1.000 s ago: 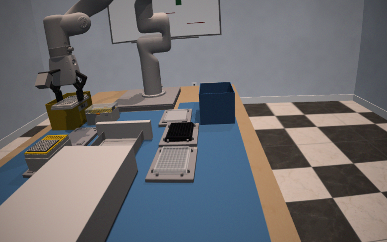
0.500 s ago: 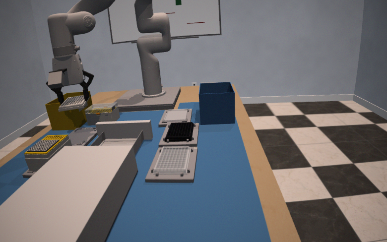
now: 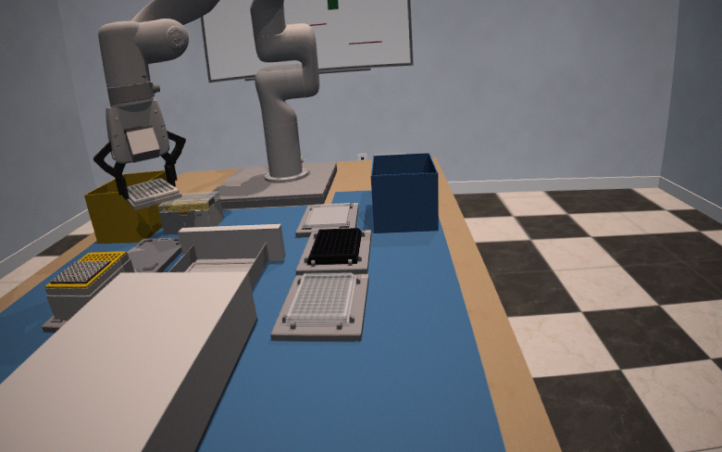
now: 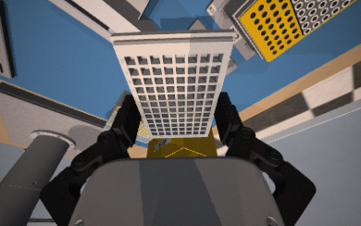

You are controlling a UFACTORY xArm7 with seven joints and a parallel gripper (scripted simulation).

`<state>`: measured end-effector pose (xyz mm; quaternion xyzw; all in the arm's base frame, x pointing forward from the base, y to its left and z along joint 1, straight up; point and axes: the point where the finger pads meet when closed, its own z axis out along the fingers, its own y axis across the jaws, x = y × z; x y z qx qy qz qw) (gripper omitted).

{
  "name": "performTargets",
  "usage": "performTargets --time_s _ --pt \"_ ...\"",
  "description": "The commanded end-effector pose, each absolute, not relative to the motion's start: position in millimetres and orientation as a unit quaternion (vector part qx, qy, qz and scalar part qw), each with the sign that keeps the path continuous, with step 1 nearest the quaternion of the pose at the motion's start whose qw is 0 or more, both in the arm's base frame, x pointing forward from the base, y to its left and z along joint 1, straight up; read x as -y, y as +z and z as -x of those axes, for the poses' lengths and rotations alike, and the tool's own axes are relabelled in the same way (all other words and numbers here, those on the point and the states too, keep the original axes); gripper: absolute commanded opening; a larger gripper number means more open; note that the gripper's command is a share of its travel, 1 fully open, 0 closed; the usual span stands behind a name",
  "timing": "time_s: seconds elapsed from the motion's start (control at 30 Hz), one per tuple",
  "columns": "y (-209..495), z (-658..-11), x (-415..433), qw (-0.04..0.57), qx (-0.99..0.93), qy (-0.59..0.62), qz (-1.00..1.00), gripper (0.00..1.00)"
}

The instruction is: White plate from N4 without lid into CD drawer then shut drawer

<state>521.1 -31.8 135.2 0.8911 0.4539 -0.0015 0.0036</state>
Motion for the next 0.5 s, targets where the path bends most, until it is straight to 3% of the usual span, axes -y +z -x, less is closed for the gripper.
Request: performTargets --time_s 0.0,0.47 --pt "137.2 -526.3 19.0 0.001 -0.531 0.002 -0.848 0.00" --pt "137.2 -534.6 -11.9 0.001 -0.688 0.001 -0.725 0.00"
